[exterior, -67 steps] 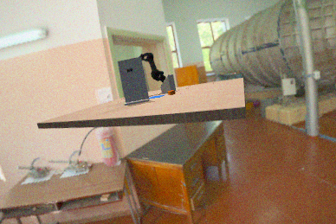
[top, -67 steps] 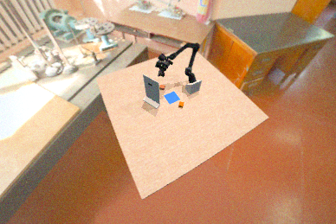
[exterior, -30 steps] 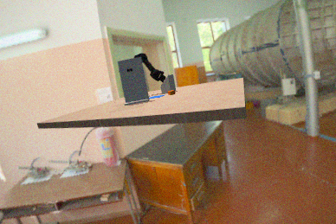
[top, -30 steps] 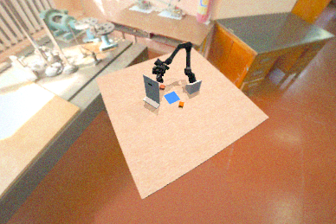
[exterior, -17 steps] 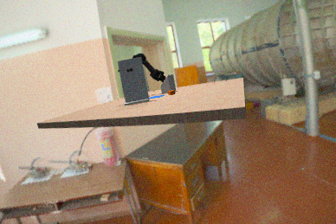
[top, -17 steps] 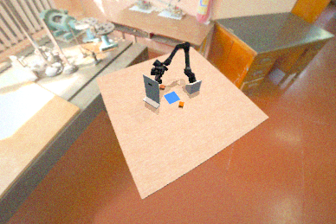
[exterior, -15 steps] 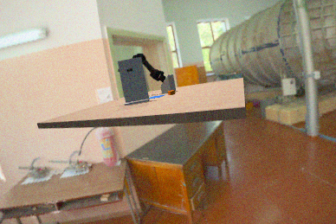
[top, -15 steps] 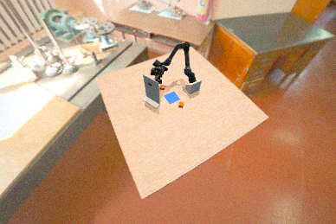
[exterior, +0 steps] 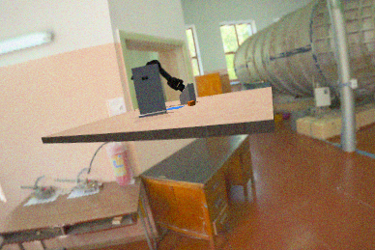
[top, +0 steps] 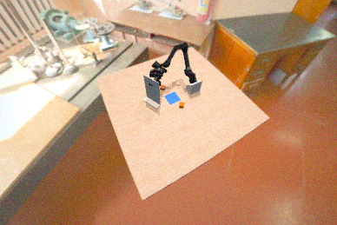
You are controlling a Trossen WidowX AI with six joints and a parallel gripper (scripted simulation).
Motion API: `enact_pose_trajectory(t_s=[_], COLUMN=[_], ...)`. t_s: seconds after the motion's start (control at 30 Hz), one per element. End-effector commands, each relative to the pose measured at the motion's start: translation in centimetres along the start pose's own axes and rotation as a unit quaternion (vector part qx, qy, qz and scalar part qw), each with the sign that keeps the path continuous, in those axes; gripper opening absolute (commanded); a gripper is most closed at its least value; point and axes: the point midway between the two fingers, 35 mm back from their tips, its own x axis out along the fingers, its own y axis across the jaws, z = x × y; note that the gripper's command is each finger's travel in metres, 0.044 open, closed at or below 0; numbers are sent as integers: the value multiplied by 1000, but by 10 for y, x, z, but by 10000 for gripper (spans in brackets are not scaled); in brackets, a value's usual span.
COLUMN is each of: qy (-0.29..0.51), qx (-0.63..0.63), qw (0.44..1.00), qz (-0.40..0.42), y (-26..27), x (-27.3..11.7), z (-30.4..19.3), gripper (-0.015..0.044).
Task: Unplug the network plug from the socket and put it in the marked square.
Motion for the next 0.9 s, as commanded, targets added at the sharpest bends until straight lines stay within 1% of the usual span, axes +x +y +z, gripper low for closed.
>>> enact_pose_trajectory(t_s=[0.0, 0.07, 0.87], qy=[-1, -2, -2], qx=[1, 1, 1], qw=[1000, 1000, 1000], qz=[0, 0, 0], y=[1, 1, 1], x=[6, 7, 7], z=[2, 2, 2], gripper=[156, 156, 0])
